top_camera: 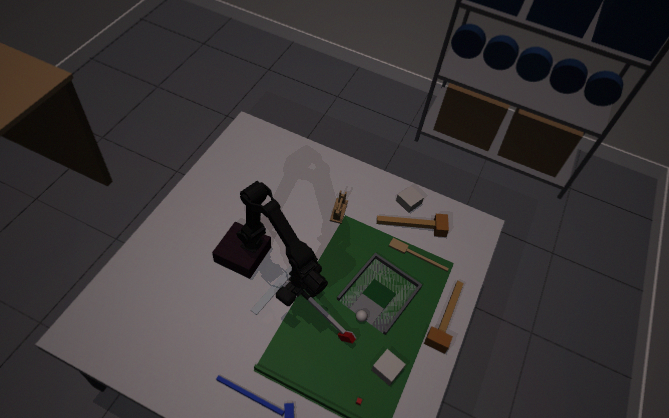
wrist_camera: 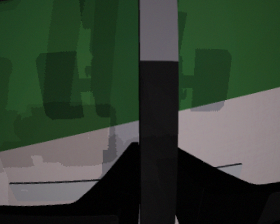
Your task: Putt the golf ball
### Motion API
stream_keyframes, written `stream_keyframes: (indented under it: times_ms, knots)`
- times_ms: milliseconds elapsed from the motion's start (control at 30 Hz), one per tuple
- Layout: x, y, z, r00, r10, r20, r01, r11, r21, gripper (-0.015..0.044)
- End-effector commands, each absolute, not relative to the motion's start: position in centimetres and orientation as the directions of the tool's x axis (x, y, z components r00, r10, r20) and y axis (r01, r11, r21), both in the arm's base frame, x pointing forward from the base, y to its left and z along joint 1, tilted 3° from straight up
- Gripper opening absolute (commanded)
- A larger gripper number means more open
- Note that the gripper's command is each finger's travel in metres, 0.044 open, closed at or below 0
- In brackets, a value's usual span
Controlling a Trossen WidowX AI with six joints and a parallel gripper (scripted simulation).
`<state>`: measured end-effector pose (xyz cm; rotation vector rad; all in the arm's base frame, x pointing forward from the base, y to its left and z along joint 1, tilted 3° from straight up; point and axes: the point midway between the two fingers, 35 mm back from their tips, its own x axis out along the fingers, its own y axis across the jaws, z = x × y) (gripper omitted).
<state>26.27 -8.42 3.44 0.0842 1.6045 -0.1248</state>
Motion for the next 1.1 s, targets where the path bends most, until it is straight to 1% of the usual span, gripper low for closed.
stream_keyframes:
  times_ms: [0, 300, 1067]
  knots:
    - [26.5, -8.1, 4.7, -0.026, -0.025, -0.999, 0.138, 0.990, -0.028, 0.0000]
    - [26.5, -8.0, 9.3, -0.026, -0.025, -0.999, 0.138, 0.990, -0.028, 0.0000]
    - [26.5, -8.0, 8.6, -0.032, -0.025, -0.999, 0.135, 0.990, -0.029, 0.0000]
